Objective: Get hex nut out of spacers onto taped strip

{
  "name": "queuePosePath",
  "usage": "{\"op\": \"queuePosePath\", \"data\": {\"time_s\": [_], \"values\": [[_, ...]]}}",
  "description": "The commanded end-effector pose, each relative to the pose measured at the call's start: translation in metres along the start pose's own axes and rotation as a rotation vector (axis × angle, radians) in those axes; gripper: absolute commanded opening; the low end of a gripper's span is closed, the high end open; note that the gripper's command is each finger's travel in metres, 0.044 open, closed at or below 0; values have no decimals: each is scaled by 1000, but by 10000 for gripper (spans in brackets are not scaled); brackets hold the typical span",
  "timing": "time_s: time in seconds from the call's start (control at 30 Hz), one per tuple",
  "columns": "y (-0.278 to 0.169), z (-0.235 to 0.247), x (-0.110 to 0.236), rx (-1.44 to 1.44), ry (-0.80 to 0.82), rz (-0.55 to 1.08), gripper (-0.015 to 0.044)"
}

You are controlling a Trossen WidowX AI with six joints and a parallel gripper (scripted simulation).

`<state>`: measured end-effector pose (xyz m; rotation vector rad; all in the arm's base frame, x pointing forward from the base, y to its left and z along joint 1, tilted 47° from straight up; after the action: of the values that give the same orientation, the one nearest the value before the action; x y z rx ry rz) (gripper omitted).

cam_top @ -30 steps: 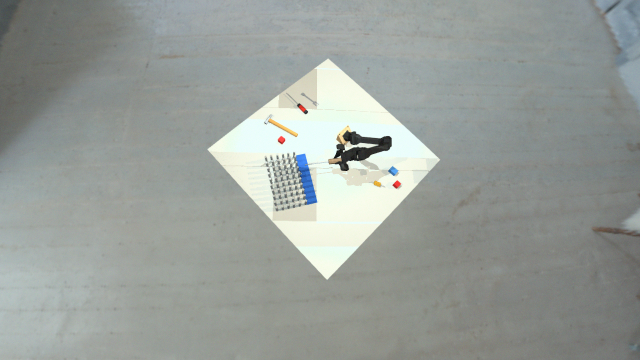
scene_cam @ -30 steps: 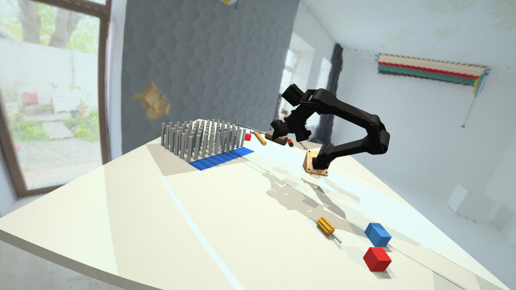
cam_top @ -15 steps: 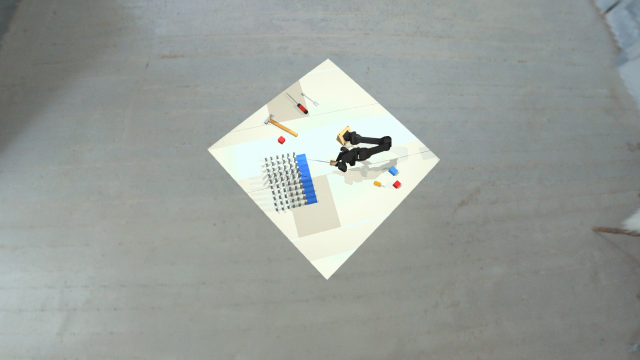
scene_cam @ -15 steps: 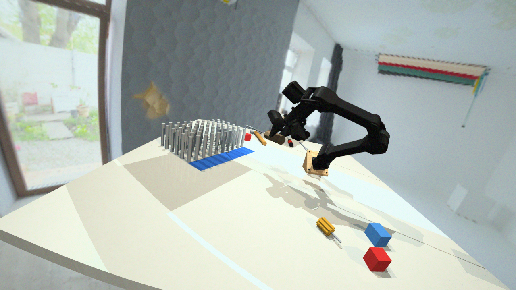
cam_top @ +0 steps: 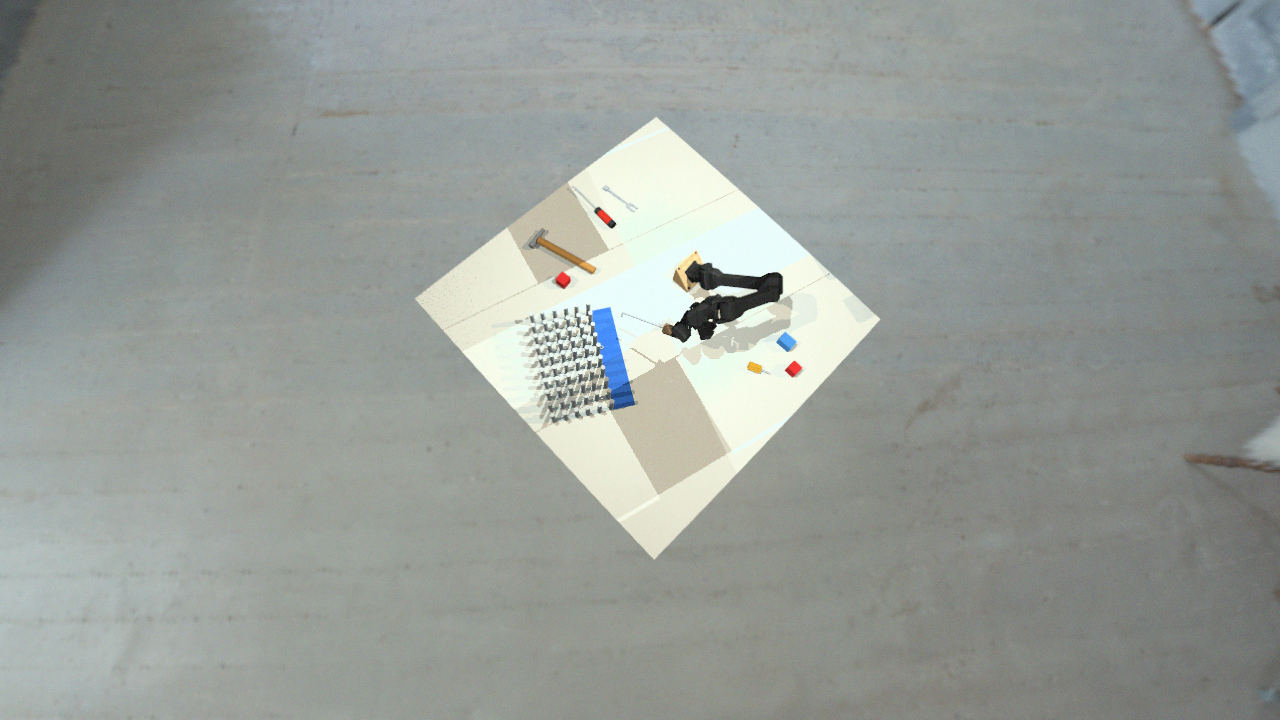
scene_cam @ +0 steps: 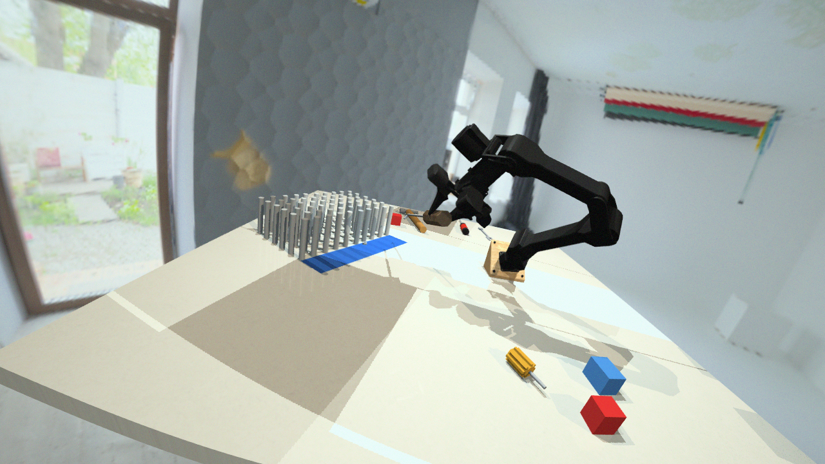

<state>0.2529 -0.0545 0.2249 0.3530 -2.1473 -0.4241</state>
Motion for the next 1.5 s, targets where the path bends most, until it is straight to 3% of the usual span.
{"op": "queuePosePath", "data": {"time_s": [0.0,1.47], "values": [[3,-5,3,-115,-16,-20,0],[44,-40,35,-1407,23,-280,0]]}}
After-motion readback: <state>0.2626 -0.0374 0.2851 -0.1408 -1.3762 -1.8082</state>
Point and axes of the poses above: the point midway between the two fingers, 35 mm back from their tips, its own x axis back along the fingers, its own z axis across the jaws, y = z × x, the point moved 2 cm from there along x, back along the fingers, and after that the axes turned 13 degrees about x, right-handed, at the moved point
